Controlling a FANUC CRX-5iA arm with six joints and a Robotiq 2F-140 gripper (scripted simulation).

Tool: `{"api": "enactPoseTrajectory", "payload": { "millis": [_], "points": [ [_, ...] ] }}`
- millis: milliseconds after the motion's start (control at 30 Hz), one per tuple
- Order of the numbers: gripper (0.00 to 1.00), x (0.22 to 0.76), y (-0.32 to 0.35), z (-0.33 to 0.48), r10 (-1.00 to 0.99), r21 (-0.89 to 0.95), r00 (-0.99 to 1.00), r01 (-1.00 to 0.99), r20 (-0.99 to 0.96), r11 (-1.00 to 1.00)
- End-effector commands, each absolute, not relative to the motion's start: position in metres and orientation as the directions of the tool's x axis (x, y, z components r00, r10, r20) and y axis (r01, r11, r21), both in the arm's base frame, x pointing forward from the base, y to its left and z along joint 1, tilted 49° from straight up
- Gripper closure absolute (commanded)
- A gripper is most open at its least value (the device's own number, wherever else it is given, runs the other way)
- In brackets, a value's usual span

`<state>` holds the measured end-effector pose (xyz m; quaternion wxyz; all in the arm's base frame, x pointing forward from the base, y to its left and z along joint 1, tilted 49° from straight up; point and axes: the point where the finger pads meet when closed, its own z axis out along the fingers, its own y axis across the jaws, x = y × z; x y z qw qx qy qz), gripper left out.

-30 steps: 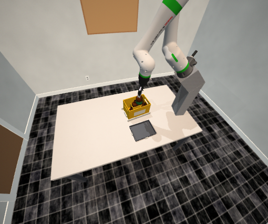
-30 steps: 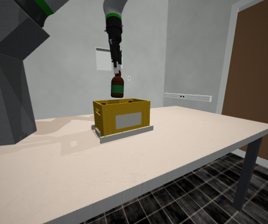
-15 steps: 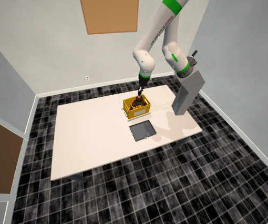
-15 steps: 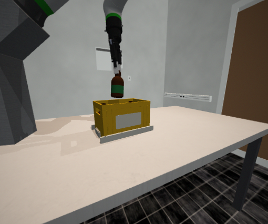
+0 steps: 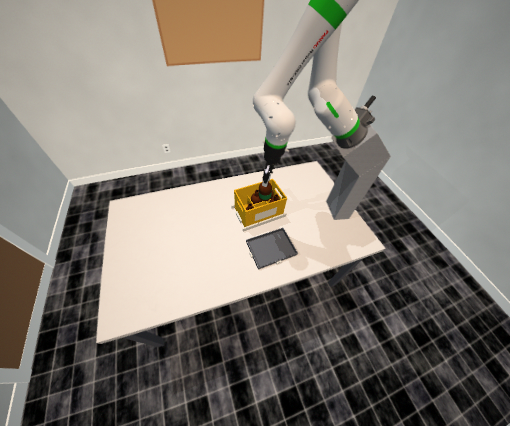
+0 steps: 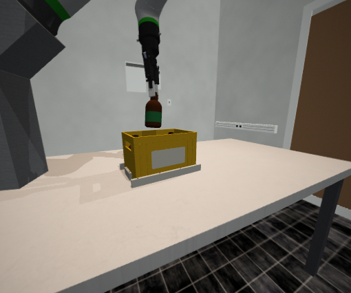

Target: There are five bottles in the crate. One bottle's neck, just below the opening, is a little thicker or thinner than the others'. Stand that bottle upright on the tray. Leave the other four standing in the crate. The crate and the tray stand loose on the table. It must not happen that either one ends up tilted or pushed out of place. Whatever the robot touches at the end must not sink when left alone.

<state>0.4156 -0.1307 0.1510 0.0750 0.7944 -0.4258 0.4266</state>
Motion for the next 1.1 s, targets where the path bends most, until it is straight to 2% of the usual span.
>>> {"api": "enactPoseTrajectory", "payload": {
  "millis": [0,1067],
  "points": [
    [0.90,0.416,-0.130,0.152,-0.643,-0.340,0.364,-0.620,0.674,-0.707],
    [0.90,0.425,-0.102,0.149,-0.643,-0.340,0.364,-0.620,0.674,-0.707]
  ]
}}
